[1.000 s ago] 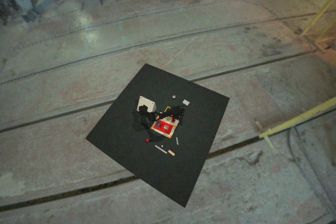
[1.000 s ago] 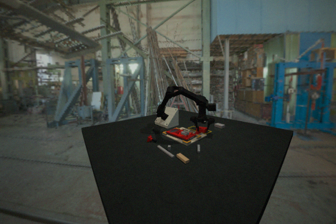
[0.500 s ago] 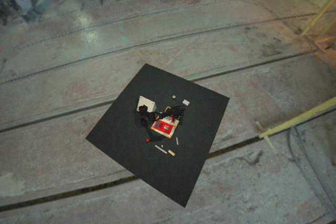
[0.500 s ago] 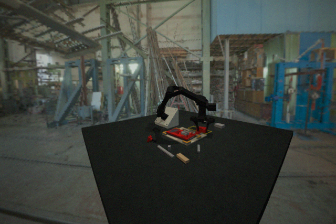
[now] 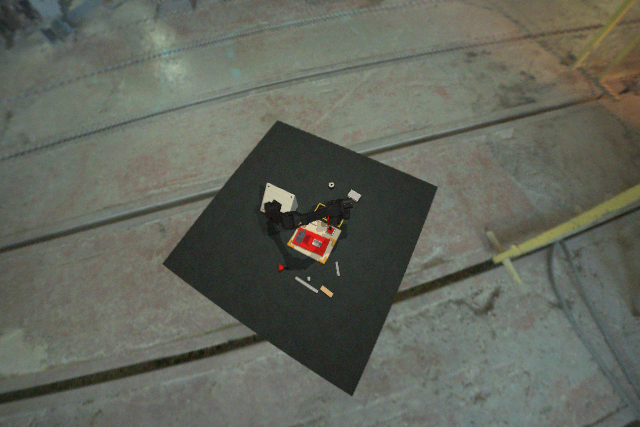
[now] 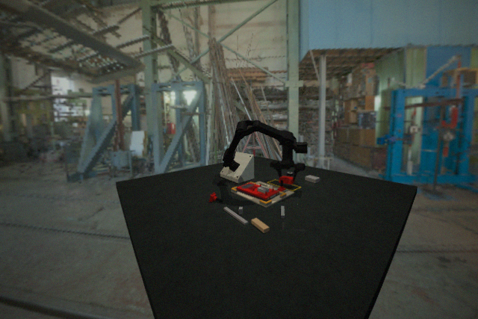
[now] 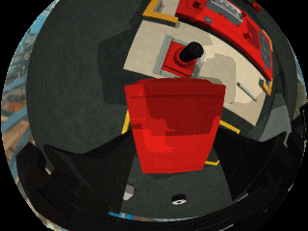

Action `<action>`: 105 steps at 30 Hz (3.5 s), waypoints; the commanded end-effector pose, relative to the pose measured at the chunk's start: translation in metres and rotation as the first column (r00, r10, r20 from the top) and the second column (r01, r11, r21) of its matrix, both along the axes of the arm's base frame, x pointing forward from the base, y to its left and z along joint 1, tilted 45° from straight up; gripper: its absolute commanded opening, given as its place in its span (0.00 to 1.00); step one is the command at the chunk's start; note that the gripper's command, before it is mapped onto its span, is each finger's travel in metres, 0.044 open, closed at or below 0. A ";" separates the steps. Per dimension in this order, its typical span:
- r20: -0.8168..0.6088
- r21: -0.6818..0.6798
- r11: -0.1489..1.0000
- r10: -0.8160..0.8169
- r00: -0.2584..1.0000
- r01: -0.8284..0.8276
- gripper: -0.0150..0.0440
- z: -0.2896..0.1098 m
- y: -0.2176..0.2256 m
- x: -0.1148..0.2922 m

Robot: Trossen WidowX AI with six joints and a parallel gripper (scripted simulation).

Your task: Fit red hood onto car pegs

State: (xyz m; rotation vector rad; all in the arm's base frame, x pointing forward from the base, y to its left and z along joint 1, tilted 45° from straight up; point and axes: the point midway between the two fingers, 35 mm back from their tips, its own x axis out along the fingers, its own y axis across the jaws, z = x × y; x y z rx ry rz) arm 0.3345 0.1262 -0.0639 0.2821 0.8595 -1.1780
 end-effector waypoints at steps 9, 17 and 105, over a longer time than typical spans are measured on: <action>0.009 0.012 1.000 -0.002 1.000 0.001 0.25 0.026 0.026 -0.002; 0.008 0.013 1.000 -0.002 1.000 0.001 0.25 0.039 0.040 -0.004; -0.752 0.283 0.700 0.587 0.302 -0.656 0.25 0.166 -0.096 0.001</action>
